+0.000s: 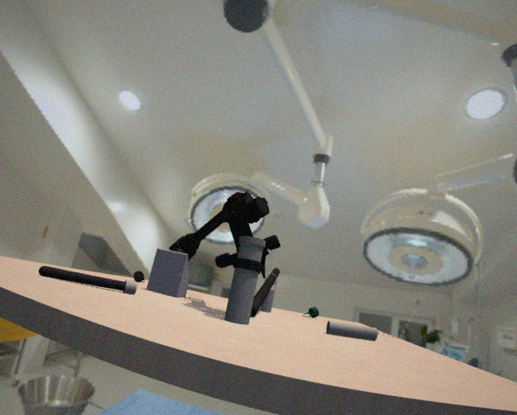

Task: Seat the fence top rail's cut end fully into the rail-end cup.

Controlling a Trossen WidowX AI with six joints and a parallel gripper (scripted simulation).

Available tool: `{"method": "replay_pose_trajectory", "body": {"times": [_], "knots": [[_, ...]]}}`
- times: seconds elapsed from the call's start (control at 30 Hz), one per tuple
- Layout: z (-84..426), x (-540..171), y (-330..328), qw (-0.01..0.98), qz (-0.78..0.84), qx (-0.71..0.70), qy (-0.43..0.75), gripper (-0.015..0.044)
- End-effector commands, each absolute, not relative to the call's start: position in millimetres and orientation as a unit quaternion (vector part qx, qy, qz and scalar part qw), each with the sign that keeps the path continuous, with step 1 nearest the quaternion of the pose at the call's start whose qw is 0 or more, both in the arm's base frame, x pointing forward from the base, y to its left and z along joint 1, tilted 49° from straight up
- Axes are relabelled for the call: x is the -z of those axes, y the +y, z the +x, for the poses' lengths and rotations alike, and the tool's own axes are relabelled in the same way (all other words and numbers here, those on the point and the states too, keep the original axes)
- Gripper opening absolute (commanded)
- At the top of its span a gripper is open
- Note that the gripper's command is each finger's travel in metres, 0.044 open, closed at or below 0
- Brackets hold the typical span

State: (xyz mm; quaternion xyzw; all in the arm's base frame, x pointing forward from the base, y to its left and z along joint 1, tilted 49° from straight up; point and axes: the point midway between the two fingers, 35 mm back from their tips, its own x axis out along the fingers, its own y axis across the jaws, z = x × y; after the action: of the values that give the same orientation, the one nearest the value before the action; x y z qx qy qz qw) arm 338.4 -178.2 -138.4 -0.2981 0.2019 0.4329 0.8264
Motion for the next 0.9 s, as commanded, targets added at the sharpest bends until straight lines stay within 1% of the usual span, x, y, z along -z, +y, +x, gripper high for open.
{"method": "replay_pose_trajectory", "body": {"times": [0.0,0.27,0.6,0.8,0.83,0.87], "knots": [[338.4,138.4,-178.2,0.826,-0.298,-0.433,0.202,0.0],[338.4,138.4,-178.2,0.826,-0.298,-0.433,0.202,0.0],[338.4,137.7,-178.2,0.826,-0.298,-0.433,0.202,0.0263],[339.4,118.4,-179.9,0.826,-0.298,-0.433,0.202,0.042],[339.5,113.6,-180.1,0.826,-0.298,-0.432,0.202,0.044],[339.6,108.8,-180.4,0.826,-0.298,-0.432,0.202,0.044]]}}
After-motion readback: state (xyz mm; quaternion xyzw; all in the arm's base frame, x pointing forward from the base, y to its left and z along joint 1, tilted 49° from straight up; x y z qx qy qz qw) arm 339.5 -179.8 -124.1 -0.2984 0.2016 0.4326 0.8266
